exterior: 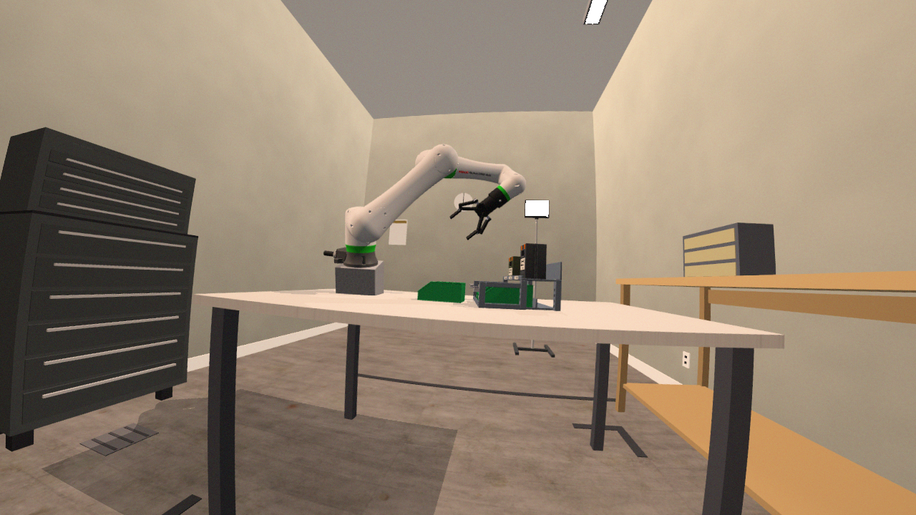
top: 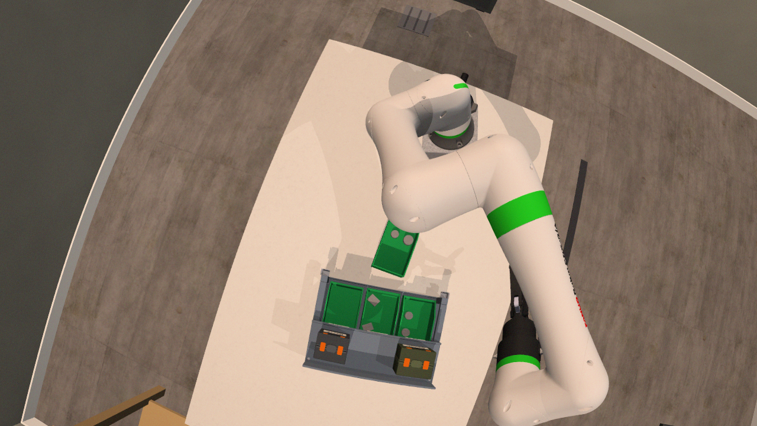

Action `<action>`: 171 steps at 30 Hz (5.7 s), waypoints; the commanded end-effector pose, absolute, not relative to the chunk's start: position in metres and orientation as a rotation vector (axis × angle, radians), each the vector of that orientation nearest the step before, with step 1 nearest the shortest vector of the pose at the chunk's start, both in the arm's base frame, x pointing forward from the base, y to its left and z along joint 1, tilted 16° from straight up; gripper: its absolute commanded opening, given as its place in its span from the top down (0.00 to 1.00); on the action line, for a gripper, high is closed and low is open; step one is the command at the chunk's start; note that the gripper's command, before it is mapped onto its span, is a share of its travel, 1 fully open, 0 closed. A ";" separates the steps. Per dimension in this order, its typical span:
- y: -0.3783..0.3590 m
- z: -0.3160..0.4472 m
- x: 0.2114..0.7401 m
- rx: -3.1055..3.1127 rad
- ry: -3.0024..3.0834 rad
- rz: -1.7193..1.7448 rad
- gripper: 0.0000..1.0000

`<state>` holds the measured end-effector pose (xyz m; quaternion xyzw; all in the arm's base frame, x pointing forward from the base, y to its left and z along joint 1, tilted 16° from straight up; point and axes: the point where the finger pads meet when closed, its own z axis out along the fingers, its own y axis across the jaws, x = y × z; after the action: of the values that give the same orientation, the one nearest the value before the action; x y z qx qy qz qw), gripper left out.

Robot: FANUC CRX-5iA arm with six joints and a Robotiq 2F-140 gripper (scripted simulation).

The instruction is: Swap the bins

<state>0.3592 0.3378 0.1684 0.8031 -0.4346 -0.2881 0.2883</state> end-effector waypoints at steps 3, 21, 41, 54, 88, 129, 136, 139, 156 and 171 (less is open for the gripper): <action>0.325 0.173 0.367 2.132 -1.289 -0.744 0.00; 0.255 0.196 0.409 1.965 -1.955 -0.584 0.00; 0.145 0.232 0.475 1.376 -2.918 -0.206 0.00; 0.096 0.248 0.505 0.969 -3.270 0.015 0.00; 0.051 0.264 0.533 0.514 -3.525 0.242 0.00; 0.009 0.115 0.543 0.498 -3.521 0.256 0.00; 0.009 0.115 0.543 0.498 -3.521 0.256 0.00; 0.009 0.115 0.543 0.498 -3.521 0.256 0.00; 0.009 0.115 0.543 0.498 -3.521 0.256 0.00; 0.009 0.115 0.543 0.498 -3.521 0.256 0.00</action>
<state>0.5429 0.0091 0.1138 0.1364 -0.9657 0.0703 -0.2094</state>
